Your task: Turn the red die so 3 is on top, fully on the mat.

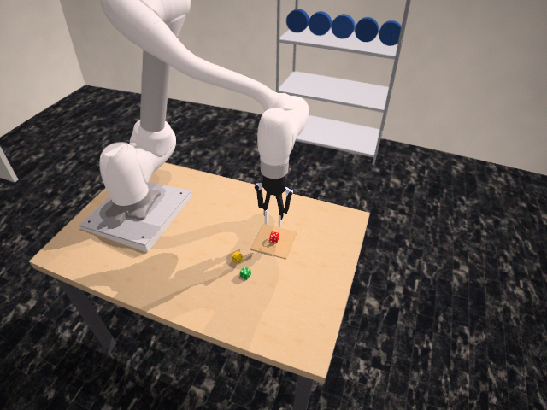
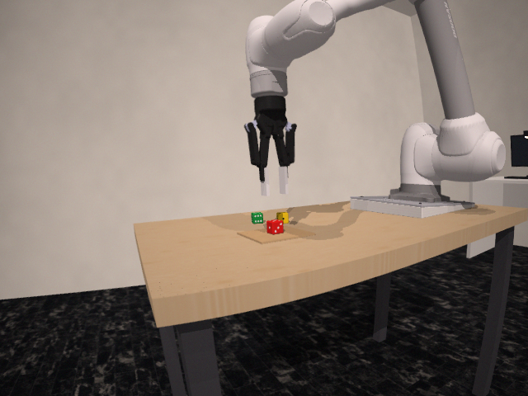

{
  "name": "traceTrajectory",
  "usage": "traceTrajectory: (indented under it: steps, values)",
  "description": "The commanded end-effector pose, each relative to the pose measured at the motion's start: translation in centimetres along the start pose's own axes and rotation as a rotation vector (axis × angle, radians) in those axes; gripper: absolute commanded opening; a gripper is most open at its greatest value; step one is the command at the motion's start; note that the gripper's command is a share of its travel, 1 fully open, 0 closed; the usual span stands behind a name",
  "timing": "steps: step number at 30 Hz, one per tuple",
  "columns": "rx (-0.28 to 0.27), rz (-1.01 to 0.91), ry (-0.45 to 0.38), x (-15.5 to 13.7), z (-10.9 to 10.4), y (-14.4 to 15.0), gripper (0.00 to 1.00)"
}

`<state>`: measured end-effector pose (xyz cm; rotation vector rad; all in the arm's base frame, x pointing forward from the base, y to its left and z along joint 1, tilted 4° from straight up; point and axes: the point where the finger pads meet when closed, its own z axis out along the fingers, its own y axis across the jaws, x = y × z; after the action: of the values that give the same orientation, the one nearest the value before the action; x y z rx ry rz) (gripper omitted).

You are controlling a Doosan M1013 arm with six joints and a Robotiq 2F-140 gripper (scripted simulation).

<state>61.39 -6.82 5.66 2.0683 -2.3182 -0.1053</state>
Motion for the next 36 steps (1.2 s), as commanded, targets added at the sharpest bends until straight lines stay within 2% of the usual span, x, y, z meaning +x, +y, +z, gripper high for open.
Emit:
traceTrajectory:
  steps: [1,36]
  values:
    - [0.004,-0.004,-0.003,0.02,-0.02,-0.34,0.28]
    - [0.005,-0.004,-0.004,0.01,0.37,-0.35,0.28]
